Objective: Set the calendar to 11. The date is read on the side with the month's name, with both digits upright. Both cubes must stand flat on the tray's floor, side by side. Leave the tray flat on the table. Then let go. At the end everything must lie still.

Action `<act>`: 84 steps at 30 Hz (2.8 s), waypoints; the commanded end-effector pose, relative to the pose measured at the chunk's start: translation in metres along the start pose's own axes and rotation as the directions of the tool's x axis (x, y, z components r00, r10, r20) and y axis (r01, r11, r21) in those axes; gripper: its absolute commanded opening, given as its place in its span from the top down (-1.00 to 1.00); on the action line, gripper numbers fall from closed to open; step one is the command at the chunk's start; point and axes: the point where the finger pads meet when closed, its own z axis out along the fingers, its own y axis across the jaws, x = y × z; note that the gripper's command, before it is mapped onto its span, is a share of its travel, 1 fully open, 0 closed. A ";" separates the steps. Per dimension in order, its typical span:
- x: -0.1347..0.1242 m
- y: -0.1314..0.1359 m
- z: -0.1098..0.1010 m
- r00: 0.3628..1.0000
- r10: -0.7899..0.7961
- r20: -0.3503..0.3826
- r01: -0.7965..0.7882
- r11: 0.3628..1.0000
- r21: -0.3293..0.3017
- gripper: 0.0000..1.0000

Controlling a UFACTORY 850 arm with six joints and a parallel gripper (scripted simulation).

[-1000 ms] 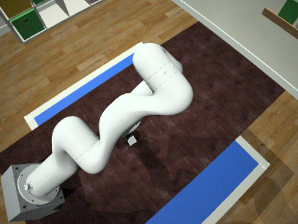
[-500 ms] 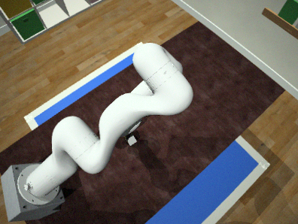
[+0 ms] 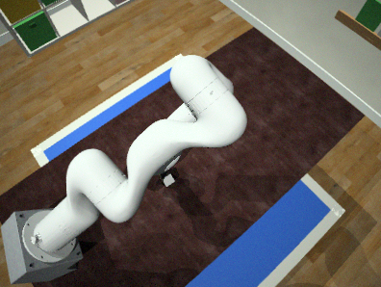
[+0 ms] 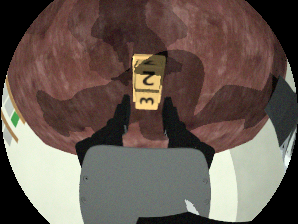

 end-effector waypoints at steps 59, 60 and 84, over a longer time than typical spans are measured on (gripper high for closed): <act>0.000 0.000 0.026 1.000 0.000 0.000 0.000 1.000 0.000 0.01; 0.000 0.000 0.026 1.000 0.000 0.000 0.000 1.000 0.000 0.43; 0.000 0.000 0.026 1.000 0.000 0.000 0.000 1.000 0.000 0.43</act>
